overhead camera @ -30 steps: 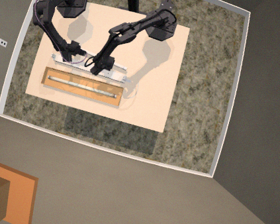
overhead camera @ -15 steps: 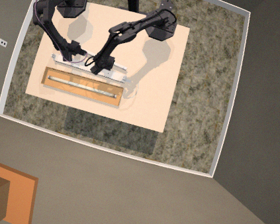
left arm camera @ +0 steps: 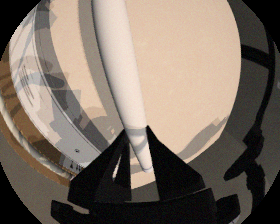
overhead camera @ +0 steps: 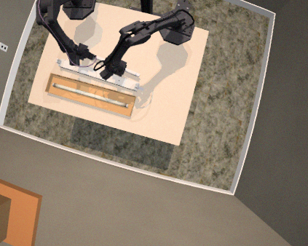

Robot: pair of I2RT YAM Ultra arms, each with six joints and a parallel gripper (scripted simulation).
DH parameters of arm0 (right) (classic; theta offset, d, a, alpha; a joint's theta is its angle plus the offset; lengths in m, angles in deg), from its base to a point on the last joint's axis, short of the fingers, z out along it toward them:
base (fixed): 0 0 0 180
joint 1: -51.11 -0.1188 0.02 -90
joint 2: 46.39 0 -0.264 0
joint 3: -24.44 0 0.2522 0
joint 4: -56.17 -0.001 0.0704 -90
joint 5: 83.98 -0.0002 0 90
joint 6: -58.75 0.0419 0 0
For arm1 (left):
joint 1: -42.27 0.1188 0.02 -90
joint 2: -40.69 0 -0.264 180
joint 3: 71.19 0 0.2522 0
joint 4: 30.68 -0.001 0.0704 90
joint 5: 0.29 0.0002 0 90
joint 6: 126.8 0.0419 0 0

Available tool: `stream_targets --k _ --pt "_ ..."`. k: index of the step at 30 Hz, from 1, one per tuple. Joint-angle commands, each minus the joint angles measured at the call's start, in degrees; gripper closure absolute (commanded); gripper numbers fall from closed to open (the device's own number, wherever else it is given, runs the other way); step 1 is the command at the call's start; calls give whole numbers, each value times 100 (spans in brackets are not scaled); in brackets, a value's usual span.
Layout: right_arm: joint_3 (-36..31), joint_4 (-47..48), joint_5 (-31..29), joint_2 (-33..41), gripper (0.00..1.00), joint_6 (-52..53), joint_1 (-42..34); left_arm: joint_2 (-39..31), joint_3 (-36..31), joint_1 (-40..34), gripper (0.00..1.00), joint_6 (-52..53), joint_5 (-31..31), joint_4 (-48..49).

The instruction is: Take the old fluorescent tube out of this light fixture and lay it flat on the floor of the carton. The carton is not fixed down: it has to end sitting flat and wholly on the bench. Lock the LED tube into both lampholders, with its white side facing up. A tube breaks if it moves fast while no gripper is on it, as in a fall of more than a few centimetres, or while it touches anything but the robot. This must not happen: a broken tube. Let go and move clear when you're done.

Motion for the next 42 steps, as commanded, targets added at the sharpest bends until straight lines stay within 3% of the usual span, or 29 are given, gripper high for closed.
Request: stream_targets --k 1,16,19,42 --pt "-76 77 -29 229 89 60 -74 -220 -126 -87 89 19 -4 58" --pt "-775 1148 -353 566 89 261 -220 -716 -1108 -207 89 -202 -408 1235" --pt "-765 976 -315 557 89 231 -221 -716 -1121 -206 89 -141 -341 1059" --pt "-1516 2167 -682 845 89 438 -417 -1166 -2106 -370 89 -338 -775 2282"
